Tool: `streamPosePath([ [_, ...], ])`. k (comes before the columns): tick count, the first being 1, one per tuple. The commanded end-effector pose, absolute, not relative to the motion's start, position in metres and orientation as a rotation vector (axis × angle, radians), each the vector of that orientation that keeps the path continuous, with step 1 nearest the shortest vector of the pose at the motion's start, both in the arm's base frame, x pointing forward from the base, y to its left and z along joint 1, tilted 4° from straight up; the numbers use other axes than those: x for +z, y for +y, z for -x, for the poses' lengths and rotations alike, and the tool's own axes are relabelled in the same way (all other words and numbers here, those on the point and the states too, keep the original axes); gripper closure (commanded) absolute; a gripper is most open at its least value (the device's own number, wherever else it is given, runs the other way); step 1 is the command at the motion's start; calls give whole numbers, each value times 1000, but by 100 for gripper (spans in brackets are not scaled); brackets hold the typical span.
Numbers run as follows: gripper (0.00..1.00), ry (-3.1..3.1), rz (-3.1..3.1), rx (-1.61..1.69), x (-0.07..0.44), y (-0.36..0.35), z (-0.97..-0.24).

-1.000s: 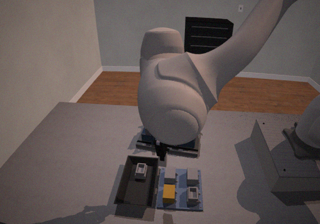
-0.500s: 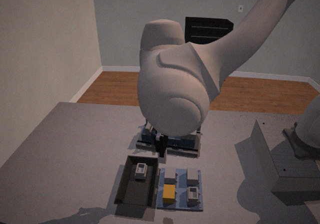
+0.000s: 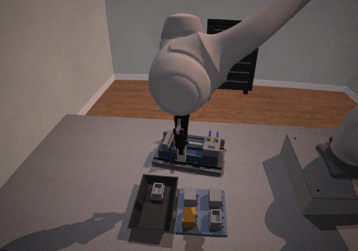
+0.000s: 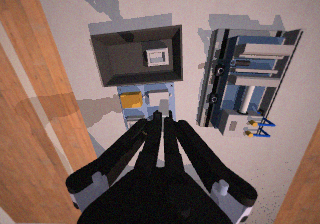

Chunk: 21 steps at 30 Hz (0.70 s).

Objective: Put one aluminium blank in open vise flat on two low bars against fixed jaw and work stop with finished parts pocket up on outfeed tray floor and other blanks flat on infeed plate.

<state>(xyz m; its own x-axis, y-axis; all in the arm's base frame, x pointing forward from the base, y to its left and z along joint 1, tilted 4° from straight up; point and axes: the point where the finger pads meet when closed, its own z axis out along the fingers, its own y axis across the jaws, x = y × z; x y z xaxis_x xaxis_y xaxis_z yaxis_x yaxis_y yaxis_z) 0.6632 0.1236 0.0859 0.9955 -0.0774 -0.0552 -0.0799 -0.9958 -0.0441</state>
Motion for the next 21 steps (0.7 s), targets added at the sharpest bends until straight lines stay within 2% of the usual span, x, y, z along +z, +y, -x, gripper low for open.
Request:
streamPosePath([
  [1,100,157,3091,84,84,82,-660],
  [21,100,157,3090,86,77,-71,-630],
])
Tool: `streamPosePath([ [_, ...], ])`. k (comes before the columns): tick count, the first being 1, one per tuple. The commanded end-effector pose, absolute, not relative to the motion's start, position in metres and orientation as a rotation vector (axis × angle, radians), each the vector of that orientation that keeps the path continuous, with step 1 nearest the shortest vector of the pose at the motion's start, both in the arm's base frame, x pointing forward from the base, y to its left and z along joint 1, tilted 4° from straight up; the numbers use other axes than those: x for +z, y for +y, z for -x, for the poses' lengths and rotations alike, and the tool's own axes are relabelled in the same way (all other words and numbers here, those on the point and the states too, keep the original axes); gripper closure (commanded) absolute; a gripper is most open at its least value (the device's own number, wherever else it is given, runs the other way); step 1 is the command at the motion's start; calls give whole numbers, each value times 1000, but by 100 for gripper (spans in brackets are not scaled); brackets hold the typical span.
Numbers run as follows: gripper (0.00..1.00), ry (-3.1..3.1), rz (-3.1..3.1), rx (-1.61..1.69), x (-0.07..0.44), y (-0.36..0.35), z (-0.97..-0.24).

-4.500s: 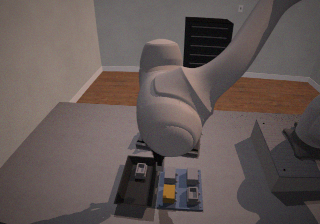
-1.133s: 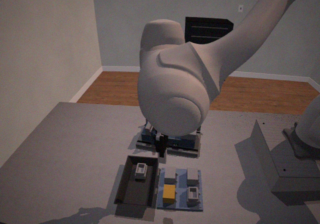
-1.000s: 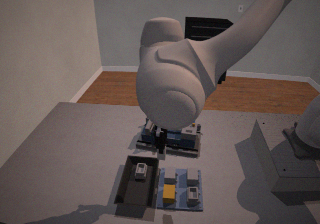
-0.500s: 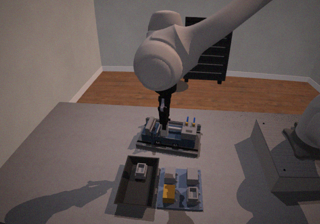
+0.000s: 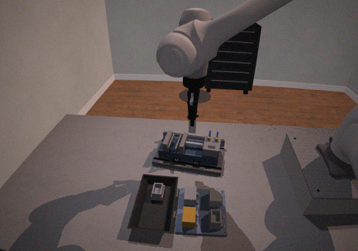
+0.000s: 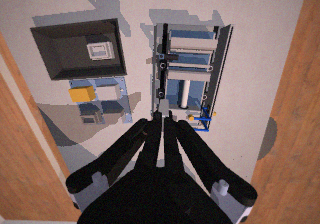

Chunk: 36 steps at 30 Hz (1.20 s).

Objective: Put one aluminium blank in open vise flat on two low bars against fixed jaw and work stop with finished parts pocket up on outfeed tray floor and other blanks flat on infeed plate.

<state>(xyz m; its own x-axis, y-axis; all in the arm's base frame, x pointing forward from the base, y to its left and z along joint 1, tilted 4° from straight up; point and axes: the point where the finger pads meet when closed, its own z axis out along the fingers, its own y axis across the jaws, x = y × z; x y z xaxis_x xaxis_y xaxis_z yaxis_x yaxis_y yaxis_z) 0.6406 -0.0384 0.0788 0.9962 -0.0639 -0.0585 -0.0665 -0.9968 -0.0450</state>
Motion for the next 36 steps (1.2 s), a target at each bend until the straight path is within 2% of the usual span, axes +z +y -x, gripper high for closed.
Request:
streamPosePath([
  [1,100,157,3090,86,76,-78,-628],
  [36,100,157,3090,86,76,-89,-624],
])
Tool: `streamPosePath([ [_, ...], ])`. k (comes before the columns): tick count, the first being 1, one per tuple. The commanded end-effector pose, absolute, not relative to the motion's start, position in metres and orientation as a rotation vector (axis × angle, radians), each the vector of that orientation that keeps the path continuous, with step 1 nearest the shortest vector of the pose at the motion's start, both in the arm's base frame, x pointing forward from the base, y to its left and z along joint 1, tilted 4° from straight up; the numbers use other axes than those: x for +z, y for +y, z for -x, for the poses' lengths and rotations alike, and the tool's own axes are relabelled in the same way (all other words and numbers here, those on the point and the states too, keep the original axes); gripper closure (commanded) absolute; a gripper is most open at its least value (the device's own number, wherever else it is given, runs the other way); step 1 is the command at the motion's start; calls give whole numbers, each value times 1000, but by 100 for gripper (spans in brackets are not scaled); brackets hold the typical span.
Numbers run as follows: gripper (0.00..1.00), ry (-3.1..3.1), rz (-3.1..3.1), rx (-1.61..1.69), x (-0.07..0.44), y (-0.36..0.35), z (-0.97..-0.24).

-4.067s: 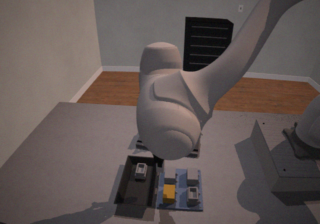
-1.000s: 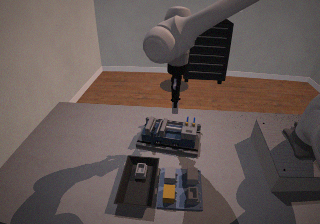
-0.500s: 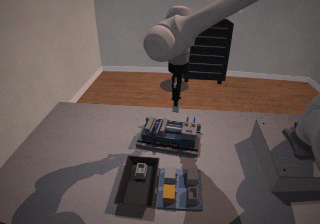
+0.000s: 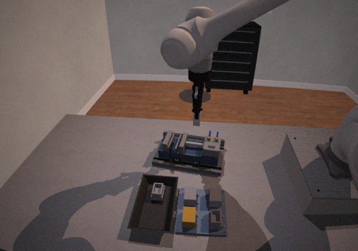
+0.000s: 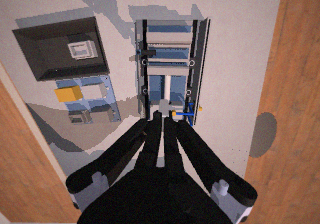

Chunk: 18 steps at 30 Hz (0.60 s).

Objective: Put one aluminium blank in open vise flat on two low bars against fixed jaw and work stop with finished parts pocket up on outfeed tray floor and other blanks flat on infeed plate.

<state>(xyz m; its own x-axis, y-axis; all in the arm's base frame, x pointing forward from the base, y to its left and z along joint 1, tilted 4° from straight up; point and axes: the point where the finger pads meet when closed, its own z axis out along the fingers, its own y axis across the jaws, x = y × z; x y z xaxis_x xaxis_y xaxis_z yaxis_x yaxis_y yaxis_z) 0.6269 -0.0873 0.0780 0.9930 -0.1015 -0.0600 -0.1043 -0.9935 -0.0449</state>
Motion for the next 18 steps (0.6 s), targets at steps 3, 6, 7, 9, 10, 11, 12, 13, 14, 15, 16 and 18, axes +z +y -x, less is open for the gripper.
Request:
streamPosePath([
  [3,100,158,3090,86,76,-89,-624],
  [6,100,185,3089,87,76,-85,-624],
  [7,100,209,3088,87,76,-81,-624],
  [9,100,286,3084,88,77,-69,-624],
  [10,100,286,3084,88,77,-69,-624],
  [11,100,286,3084,88,77,-69,-624],
  [12,100,340,3079,89,78,-61,-624],
  [13,100,404,3073,90,79,-50,-623],
  [14,100,478,3064,92,79,-39,-622],
  [15,100,559,3052,93,80,-26,-621],
  [16,100,603,3044,94,81,-19,-620],
  [18,100,708,3023,95,82,-3,-618],
])
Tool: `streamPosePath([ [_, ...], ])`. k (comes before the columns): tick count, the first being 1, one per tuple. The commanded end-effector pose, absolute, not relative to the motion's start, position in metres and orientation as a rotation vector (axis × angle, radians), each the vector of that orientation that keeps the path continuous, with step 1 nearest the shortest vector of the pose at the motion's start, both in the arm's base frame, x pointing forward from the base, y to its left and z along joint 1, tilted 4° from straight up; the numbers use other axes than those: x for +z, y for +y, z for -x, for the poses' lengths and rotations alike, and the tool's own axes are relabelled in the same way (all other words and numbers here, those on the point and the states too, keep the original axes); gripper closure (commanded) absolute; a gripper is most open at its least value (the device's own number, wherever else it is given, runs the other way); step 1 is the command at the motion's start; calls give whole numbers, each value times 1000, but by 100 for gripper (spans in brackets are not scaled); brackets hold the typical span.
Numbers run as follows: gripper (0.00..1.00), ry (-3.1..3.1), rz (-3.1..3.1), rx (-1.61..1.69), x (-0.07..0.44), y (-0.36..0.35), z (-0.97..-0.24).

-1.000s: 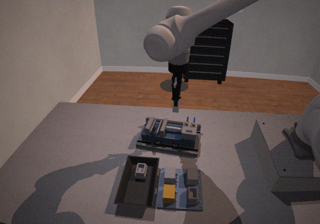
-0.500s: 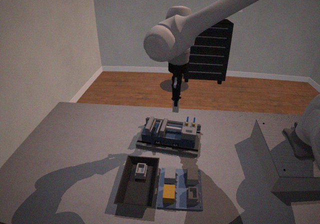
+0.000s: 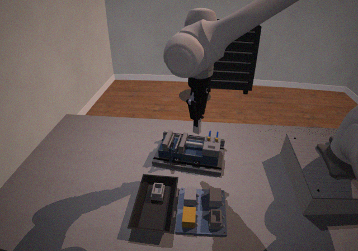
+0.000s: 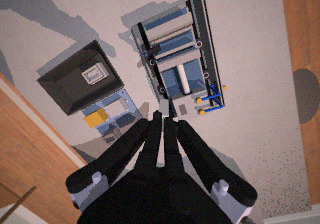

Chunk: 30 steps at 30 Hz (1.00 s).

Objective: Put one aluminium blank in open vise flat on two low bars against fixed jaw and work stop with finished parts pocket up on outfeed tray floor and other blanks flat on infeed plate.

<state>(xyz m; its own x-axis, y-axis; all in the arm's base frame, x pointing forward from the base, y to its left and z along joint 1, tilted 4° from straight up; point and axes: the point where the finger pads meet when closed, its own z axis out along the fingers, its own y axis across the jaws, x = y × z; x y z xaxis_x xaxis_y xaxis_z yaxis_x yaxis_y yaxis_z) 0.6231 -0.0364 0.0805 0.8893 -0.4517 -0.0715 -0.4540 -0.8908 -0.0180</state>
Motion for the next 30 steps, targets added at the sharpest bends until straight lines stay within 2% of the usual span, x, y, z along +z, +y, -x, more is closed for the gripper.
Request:
streamPosePath([
  [1,100,760,3012,96,82,5,-617],
  [30,100,2074,2354,113,95,213,-545],
])
